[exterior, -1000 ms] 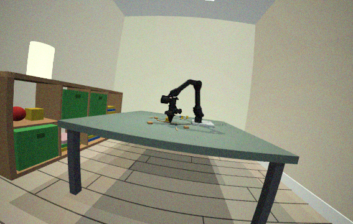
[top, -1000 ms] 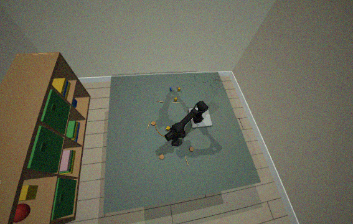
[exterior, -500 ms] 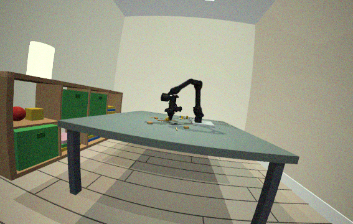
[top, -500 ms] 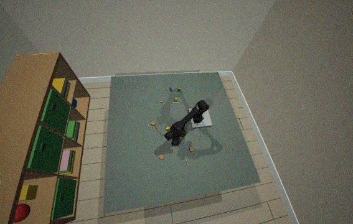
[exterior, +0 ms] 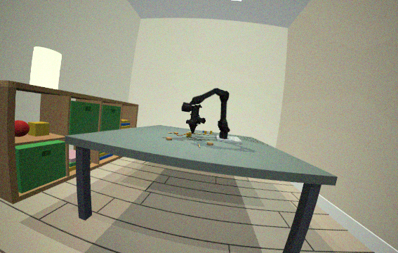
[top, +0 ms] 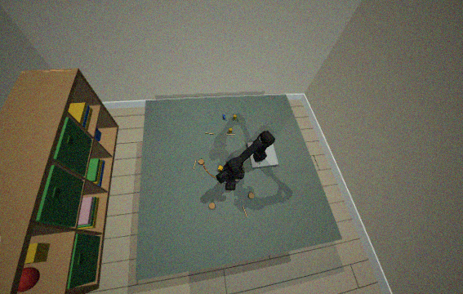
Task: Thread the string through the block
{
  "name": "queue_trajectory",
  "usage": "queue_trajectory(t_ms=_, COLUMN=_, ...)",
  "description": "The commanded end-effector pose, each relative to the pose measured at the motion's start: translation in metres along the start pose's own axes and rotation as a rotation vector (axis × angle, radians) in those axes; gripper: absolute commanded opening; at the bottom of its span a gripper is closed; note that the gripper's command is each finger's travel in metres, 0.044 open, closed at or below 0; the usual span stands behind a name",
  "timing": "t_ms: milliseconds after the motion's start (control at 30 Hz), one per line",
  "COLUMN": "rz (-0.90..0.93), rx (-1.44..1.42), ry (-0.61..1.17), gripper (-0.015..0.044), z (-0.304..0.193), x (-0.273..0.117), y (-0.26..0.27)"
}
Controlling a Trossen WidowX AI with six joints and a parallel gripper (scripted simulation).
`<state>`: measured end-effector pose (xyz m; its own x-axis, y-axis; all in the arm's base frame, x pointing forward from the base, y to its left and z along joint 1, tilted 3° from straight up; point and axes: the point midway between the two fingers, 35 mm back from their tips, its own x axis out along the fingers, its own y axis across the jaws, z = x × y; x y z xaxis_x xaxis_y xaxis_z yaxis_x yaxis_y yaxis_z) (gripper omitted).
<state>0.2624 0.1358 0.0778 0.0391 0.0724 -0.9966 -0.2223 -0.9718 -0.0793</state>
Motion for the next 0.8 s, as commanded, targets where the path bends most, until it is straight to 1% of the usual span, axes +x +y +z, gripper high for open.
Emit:
queue_trajectory(t_ms=0, rz=-0.003, rx=-0.004, ry=0.004, gripper=0.0, z=0.0001, x=-0.0063, y=0.0)
queue_trajectory(t_ms=267, rz=-0.003, rx=-0.004, ry=0.003, gripper=0.0, z=0.0009, x=-0.0156, y=0.0005)
queue_trajectory(t_ms=300, rz=0.0, rx=0.0, ry=0.0, gripper=0.0, z=0.0007, x=-0.0112, y=0.0005)
queue_trajectory(t_ms=600, rz=-0.001, rx=0.006, ry=0.001, gripper=0.0, z=0.0005, x=-0.0122, y=0.0004)
queue_trajectory(t_ms=767, rz=-0.001, rx=0.164, ry=0.001, gripper=0.0, z=-0.004, x=-0.013, y=-0.0009)
